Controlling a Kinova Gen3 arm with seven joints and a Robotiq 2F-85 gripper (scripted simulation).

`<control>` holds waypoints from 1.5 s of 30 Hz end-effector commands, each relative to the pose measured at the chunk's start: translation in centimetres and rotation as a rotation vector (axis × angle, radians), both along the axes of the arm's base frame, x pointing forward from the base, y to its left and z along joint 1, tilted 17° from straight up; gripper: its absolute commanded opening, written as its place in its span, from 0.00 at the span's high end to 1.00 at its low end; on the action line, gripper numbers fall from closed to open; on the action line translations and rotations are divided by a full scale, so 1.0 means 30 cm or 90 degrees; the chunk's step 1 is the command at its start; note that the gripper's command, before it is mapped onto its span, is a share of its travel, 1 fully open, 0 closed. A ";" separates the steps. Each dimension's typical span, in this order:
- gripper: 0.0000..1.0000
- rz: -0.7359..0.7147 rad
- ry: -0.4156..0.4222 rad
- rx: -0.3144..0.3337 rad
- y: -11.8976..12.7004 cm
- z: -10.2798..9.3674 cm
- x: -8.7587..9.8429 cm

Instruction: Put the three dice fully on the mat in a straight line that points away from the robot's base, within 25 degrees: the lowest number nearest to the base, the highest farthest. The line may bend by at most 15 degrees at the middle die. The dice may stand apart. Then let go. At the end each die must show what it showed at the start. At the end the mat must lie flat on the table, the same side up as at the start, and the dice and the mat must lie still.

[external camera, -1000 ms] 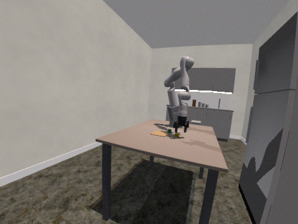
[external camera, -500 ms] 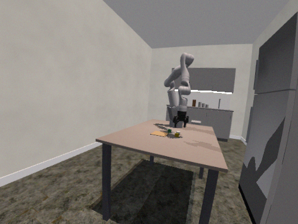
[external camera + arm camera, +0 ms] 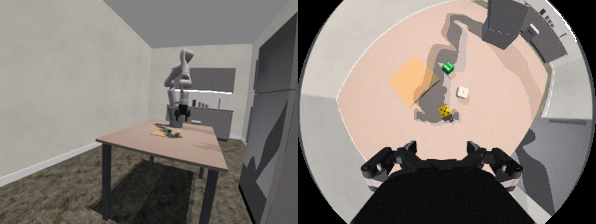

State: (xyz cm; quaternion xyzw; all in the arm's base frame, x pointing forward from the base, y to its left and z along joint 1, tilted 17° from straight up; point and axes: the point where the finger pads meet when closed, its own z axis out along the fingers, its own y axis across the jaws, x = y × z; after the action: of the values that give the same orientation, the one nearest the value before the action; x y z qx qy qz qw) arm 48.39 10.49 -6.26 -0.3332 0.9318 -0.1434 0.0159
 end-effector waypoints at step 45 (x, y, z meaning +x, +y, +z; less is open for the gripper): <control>0.00 -0.164 -0.046 0.022 -0.091 -0.036 -0.435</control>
State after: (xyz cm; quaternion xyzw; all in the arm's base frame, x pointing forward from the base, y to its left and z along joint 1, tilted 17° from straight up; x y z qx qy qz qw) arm 35.29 7.73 -7.37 -0.2071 0.9676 -0.1403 0.0359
